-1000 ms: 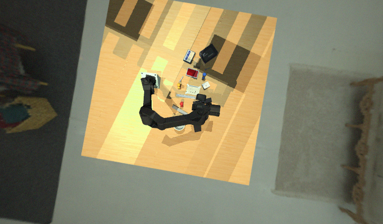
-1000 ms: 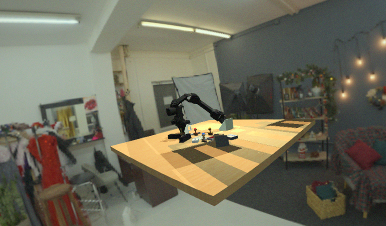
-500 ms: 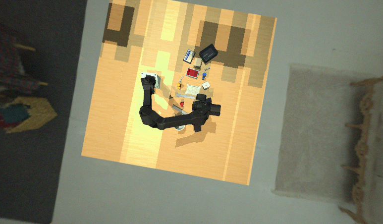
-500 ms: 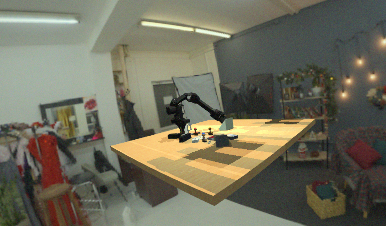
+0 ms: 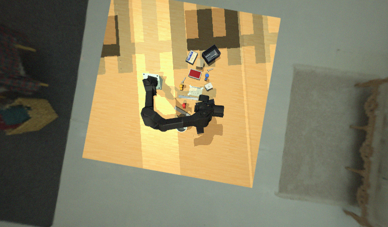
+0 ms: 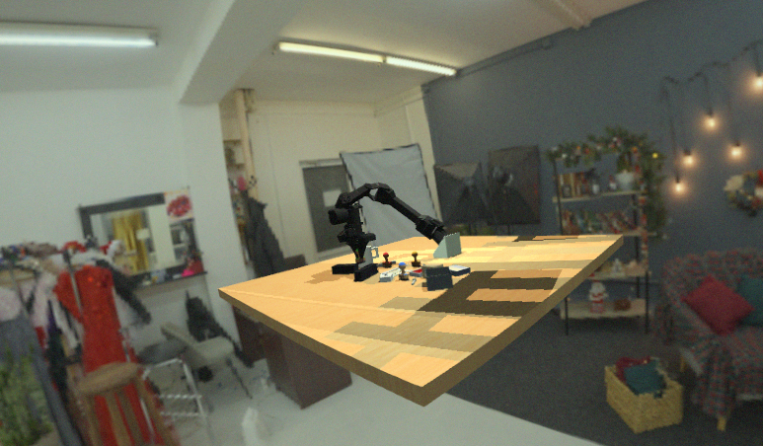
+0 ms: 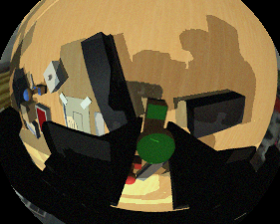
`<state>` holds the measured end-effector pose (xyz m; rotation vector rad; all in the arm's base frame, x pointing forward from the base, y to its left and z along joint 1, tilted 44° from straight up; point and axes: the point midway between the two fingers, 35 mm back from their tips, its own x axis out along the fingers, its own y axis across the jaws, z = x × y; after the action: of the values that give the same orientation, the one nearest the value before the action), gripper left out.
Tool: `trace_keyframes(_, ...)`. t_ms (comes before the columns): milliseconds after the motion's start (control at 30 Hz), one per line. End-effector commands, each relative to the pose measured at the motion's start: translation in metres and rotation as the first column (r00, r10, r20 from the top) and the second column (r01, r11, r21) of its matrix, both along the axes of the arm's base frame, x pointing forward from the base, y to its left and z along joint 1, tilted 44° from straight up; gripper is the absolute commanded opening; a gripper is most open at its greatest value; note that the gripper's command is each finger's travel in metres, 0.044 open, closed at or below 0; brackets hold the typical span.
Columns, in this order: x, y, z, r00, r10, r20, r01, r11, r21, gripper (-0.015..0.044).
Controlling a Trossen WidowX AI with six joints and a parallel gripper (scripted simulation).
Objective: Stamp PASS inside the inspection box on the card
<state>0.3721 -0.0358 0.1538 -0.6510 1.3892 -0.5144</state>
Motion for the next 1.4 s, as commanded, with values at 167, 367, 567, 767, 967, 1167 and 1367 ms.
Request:
trace_keyframes(167,0.001,0.004,0.005,1.0,0.002,0.008,-0.002,1.0,-0.003,0.0)
trace_keyframes(367,0.0,0.006,0.007,1.0,0.002,0.008,-0.002,1.0,-0.004,0.0)
trace_keyframes(567,0.0,0.008,0.009,1.0,0.002,0.008,-0.002,1.0,-0.004,0.0)
trace_keyframes(767,-0.001,0.01,0.011,1.0,0.002,0.008,-0.002,1.0,-0.004,0.0)
trace_keyframes(967,-0.002,0.012,0.014,1.0,0.002,0.008,-0.002,1.0,-0.005,0.0)
trace_keyframes(1167,-0.002,0.014,0.016,1.0,0.002,0.008,-0.002,1.0,-0.005,0.0)
trace_keyframes(1367,-0.002,0.032,0.001,1.0,0.006,0.007,-0.006,1.0,0.006,0.0)
